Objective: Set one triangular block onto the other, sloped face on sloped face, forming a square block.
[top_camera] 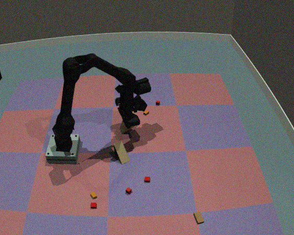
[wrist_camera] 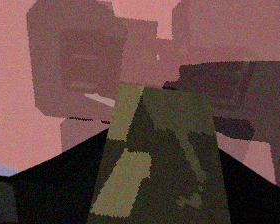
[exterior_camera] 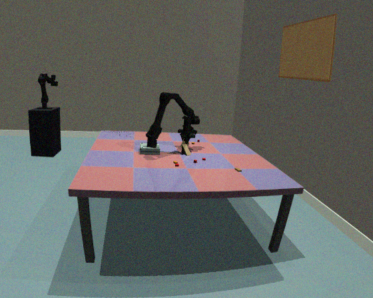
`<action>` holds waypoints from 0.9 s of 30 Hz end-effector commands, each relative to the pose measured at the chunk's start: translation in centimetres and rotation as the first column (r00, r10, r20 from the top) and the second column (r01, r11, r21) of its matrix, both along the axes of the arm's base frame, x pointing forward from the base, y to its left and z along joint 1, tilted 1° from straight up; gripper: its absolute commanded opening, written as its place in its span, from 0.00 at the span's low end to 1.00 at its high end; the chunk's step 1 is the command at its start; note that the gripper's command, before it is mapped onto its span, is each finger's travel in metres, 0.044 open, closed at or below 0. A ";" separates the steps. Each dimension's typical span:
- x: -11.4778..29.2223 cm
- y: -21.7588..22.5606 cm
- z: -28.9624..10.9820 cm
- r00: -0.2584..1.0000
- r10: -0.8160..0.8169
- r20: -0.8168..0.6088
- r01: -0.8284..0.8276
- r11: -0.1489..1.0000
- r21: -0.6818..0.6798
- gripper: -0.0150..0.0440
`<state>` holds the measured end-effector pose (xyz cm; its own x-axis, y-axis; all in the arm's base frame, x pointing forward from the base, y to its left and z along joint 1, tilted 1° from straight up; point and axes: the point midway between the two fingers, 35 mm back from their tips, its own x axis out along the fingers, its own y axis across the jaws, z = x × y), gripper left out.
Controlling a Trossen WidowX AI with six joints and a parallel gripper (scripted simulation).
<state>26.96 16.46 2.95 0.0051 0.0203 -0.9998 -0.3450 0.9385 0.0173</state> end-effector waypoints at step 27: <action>-5.2 -1.9 0.3 0.739 -0.108 0.665 -0.076 0.967 0.242 0.25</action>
